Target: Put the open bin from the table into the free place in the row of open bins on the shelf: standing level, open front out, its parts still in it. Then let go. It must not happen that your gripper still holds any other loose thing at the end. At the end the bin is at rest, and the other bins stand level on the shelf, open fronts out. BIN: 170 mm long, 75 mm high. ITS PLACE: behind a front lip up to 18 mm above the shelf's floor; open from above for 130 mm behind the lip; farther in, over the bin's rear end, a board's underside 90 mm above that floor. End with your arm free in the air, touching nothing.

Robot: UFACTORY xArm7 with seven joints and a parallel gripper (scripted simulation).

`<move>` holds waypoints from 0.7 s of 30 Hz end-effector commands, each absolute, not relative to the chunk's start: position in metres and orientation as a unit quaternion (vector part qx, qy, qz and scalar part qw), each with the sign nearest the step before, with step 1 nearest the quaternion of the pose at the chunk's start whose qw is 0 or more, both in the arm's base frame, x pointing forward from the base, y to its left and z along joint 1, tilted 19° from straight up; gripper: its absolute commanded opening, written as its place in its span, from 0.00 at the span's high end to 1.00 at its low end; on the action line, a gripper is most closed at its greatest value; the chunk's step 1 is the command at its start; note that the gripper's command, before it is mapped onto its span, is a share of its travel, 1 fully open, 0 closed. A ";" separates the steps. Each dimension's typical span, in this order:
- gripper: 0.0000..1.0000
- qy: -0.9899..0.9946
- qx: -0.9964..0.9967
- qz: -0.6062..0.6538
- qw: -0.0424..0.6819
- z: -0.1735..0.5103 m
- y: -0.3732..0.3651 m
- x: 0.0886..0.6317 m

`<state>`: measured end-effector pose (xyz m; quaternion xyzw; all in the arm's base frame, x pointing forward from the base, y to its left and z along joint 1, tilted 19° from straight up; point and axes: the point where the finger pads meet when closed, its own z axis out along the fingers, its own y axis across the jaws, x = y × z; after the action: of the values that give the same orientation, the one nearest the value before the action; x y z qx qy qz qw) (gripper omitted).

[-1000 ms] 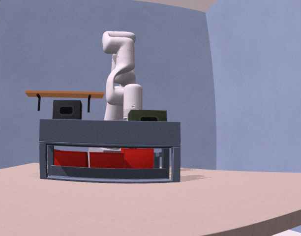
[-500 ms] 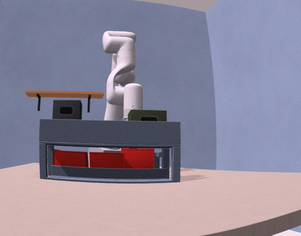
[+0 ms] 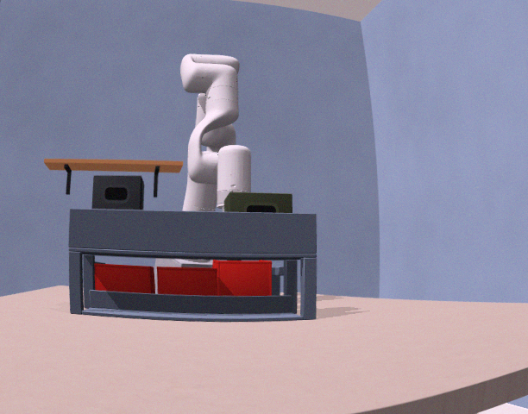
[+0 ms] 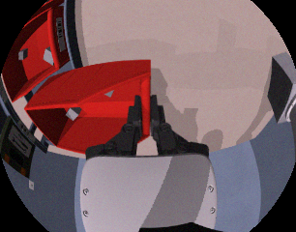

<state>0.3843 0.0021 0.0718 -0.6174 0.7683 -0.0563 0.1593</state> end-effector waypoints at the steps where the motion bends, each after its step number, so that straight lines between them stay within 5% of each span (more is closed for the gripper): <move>1: 1.00 0.768 -0.617 -0.057 0.160 0.073 0.002 0.387; 21: 1.00 0.768 -0.617 -0.057 0.160 0.078 -0.002 0.402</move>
<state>0.3949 -0.0006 0.0751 -0.6174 0.7683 -0.0562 0.1590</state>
